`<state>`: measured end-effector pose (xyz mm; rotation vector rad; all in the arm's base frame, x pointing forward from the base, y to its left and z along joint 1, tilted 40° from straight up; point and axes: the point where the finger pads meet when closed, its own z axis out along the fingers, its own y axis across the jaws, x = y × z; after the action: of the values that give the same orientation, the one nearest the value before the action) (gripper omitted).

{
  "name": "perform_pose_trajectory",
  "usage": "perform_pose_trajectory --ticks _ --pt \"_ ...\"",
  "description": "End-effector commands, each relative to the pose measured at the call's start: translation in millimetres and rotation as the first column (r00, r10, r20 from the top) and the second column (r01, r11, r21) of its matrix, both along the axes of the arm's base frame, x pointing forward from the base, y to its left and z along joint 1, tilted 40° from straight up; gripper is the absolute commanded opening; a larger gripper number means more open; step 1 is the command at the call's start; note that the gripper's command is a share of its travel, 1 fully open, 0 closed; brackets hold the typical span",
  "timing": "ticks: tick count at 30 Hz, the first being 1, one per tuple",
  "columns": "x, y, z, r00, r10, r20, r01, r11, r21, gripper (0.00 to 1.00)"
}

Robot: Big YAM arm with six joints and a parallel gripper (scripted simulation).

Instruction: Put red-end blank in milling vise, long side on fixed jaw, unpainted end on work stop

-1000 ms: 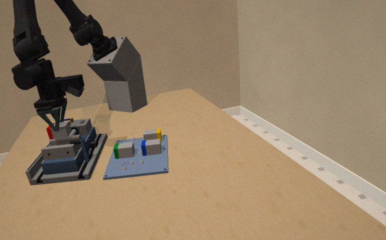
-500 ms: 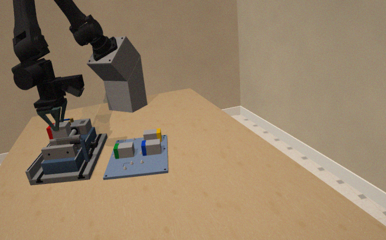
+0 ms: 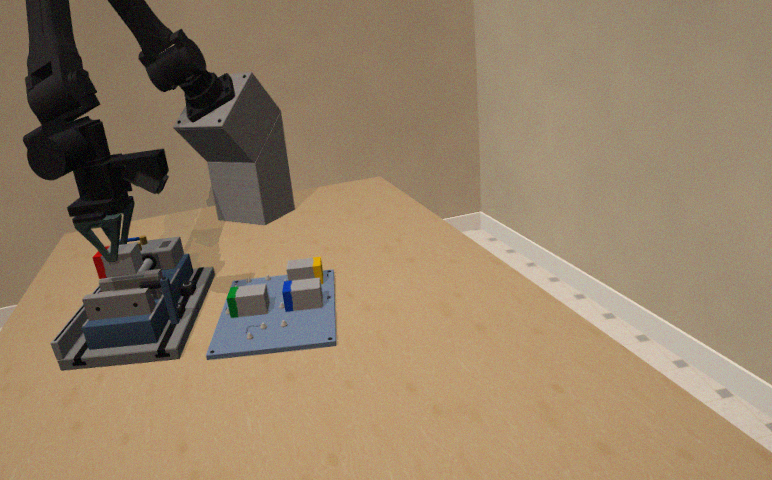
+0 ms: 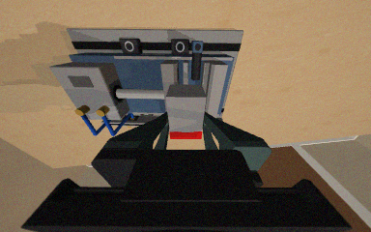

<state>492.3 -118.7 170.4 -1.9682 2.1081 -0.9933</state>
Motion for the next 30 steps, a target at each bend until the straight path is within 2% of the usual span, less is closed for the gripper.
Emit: perform_pose_trajectory --ticks 1,18,30 --pt "6.7 -5 44 0.997 -0.001 0.073 0.002 1.000 -0.010 0.00" --pt "6.8 -5 44 0.997 -0.004 0.075 0.005 1.000 -0.008 0.00" --pt "7.0 -5 55 0.997 -0.015 0.082 0.016 1.000 -0.001 0.00"
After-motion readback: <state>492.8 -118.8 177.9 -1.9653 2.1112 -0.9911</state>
